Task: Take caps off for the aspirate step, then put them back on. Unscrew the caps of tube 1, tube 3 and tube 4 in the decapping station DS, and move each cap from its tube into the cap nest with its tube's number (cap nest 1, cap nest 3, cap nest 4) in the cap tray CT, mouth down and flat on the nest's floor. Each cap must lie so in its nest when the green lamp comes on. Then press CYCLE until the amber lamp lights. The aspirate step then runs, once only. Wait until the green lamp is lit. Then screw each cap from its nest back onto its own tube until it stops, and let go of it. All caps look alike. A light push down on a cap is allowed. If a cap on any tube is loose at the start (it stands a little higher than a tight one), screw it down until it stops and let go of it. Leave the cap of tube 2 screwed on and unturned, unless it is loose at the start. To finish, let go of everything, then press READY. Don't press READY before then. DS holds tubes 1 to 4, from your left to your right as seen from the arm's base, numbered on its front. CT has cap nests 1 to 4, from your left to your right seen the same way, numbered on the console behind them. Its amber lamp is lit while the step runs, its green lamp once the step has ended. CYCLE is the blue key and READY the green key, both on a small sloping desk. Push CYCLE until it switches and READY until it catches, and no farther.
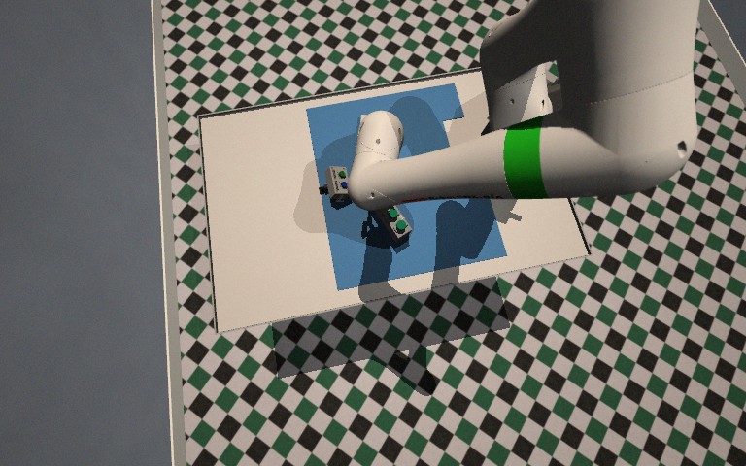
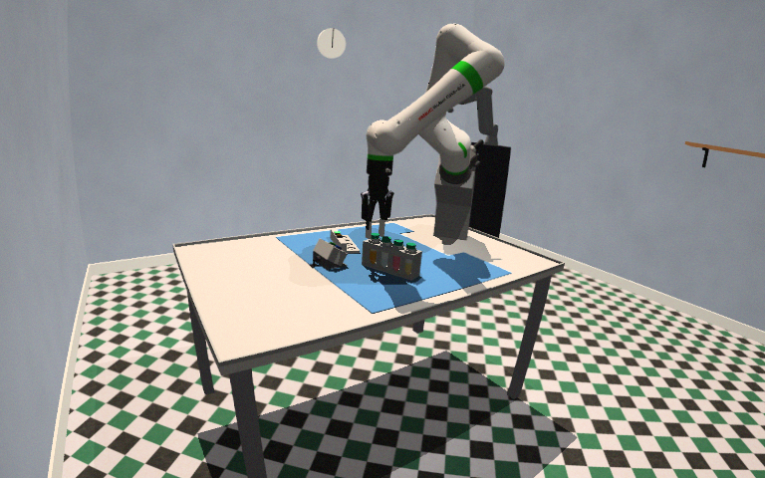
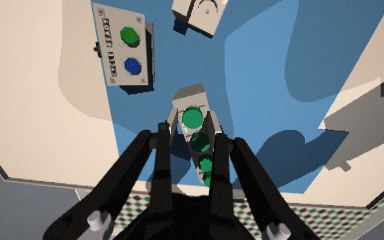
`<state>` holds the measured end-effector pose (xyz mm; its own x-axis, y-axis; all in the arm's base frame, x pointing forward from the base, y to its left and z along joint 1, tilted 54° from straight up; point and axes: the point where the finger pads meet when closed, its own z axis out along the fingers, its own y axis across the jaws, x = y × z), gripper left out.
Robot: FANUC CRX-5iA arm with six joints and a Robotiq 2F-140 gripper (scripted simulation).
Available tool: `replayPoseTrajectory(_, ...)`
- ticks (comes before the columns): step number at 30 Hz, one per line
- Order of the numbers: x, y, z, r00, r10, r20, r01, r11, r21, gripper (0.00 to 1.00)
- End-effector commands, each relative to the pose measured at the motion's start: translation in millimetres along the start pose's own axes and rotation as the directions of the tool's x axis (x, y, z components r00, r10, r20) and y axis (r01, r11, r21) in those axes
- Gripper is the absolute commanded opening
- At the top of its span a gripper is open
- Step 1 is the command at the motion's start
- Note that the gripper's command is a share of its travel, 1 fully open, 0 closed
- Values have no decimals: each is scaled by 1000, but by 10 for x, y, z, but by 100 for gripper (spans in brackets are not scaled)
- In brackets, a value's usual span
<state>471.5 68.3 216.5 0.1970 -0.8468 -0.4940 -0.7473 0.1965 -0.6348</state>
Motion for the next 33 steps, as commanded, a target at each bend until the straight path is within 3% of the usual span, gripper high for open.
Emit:
replayPoseTrajectory(1,3,0,-1,970,-244,10,244,970,7,35)
replayPoseTrajectory(7,3,0,-1,879,-477,8,477,879,9,35)
replayPoseTrajectory(8,3,0,-1,839,-544,7,544,839,9,35)
replayPoseTrajectory(9,3,0,-1,836,-548,7,548,836,10,35)
replayPoseTrajectory(10,4,0,-1,791,-611,6,611,791,10,35)
replayPoseTrajectory(12,4,0,-1,791,-611,6,611,791,10,35)
replayPoseTrajectory(14,4,0,-1,683,-730,3,730,683,10,35)
replayPoseTrajectory(16,4,0,-1,639,-769,4,769,639,11,35)
replayPoseTrajectory(24,4,1,-1,639,-769,4,769,639,11,35)
replayPoseTrajectory(25,4,1,-1,639,-769,4,769,639,11,0)
replayPoseTrajectory(33,4,1,-1,639,-769,4,769,639,11,0)
